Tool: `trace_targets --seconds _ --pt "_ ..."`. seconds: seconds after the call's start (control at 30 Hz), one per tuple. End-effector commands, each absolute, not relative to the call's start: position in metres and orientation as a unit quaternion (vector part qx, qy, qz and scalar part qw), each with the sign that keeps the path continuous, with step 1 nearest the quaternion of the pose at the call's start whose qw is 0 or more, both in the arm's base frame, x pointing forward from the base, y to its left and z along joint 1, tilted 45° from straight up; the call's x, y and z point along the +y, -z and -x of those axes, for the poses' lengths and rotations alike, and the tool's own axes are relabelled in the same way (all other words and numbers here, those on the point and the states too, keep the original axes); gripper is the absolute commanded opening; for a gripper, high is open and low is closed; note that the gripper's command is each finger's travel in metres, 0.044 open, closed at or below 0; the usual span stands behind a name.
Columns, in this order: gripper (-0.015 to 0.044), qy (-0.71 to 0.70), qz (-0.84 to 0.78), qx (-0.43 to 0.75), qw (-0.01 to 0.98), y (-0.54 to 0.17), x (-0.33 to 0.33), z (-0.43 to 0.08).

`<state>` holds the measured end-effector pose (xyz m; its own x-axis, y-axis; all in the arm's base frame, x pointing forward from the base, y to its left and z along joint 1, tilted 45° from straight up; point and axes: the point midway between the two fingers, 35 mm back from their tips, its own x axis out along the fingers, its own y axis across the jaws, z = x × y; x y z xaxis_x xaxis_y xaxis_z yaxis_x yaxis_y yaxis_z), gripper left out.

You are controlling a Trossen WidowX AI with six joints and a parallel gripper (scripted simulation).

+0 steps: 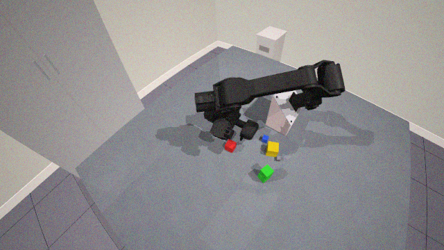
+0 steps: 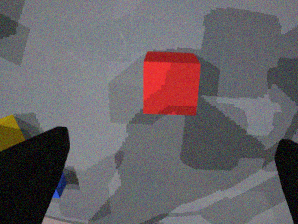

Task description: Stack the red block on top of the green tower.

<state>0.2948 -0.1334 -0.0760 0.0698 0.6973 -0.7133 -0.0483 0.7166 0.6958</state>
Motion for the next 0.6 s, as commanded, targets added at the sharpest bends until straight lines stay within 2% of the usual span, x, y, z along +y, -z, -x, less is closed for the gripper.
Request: trace_targets --seconds 0.0,0.57 --pt "0.044 -0.281 -0.249 0.623 0.687 0.076 -0.135 -0.297" --pt "0.044 -0.281 -0.249 0.622 0.687 0.111 -0.098 -0.299"
